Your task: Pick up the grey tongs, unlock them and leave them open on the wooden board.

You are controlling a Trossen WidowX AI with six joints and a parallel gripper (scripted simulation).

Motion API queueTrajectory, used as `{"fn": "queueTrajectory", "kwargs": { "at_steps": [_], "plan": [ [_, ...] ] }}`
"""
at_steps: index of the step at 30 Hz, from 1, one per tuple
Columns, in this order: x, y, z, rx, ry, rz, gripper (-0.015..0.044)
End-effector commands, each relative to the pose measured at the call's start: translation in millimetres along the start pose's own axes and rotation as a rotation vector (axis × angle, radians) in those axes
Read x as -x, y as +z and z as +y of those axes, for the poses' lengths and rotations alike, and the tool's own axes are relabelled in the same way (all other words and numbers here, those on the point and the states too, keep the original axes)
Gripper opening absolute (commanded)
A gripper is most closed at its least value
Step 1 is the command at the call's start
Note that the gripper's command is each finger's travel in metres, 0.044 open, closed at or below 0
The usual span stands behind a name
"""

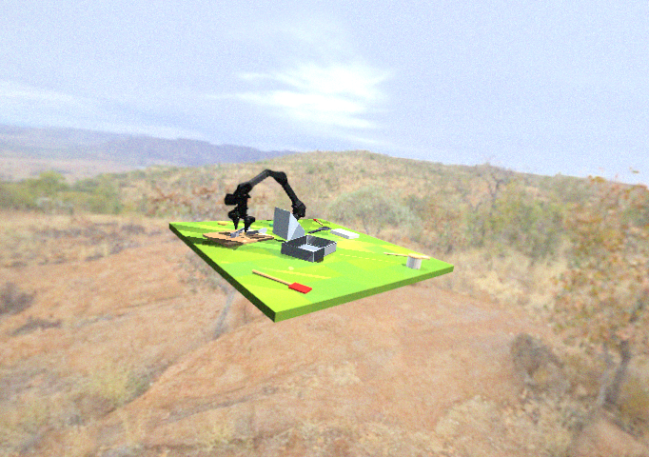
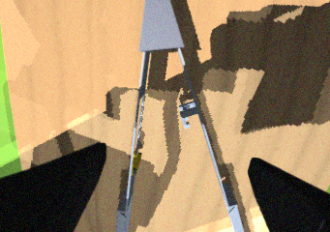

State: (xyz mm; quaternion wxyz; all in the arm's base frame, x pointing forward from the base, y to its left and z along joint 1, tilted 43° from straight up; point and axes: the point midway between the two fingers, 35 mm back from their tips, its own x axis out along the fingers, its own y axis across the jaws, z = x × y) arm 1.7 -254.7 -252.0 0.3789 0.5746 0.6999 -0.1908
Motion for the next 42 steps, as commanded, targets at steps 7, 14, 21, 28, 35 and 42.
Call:
{"fn": "queueTrajectory", "kwargs": {
  "at_steps": [7,14,21,28,35,42],
  "plan": [
    [27,6,27,-0.001,-0.005,-0.007,0.044],
    [97,6,121,0.007,-0.001,-0.011,0.044],
    [115,-1,153,0.01,0.001,-0.007,0.044],
    [134,-1,154,0.017,-0.005,-0.009,0.044],
    [165,-6,155,0.029,-0.014,-0.012,0.044],
    [165,-6,155,0.029,-0.014,-0.012,0.044]
  ]
}}
